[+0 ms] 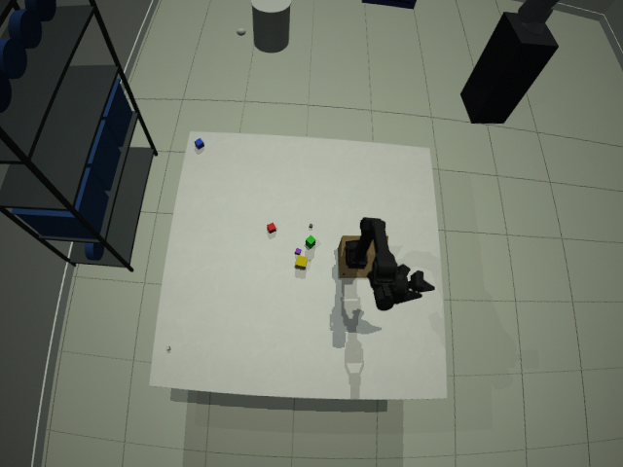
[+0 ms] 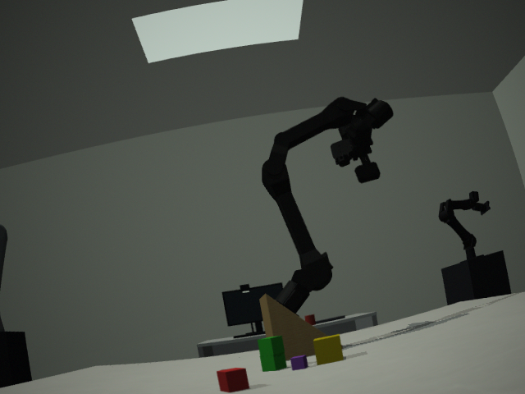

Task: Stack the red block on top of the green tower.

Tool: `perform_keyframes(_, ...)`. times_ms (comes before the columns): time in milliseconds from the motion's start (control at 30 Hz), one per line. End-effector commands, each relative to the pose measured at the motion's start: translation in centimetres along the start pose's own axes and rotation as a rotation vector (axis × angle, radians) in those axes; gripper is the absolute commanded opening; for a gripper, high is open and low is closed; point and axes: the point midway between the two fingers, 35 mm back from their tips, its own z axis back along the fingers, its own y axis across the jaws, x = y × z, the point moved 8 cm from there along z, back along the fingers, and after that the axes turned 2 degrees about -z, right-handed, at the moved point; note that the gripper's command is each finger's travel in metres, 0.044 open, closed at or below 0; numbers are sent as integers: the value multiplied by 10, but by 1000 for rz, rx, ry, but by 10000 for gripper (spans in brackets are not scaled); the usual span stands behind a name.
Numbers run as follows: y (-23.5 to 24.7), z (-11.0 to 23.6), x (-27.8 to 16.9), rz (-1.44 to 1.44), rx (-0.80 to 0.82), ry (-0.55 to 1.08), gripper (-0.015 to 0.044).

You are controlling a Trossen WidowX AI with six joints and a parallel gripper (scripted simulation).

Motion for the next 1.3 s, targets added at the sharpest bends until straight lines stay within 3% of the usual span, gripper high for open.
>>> perform_keyframes(0, 1, 0, -1, -6, 4, 2, 426)
perform_keyframes(300, 54, -15, -62, -335, 202, 158, 440)
perform_keyframes(533, 112, -4, -114, -592, 353, 332, 440)
perform_keyframes(1000, 200, 57, -162, -952, 502, 653, 440)
perform_keyframes(1267, 263, 124, -170, -1264, 547, 900, 440)
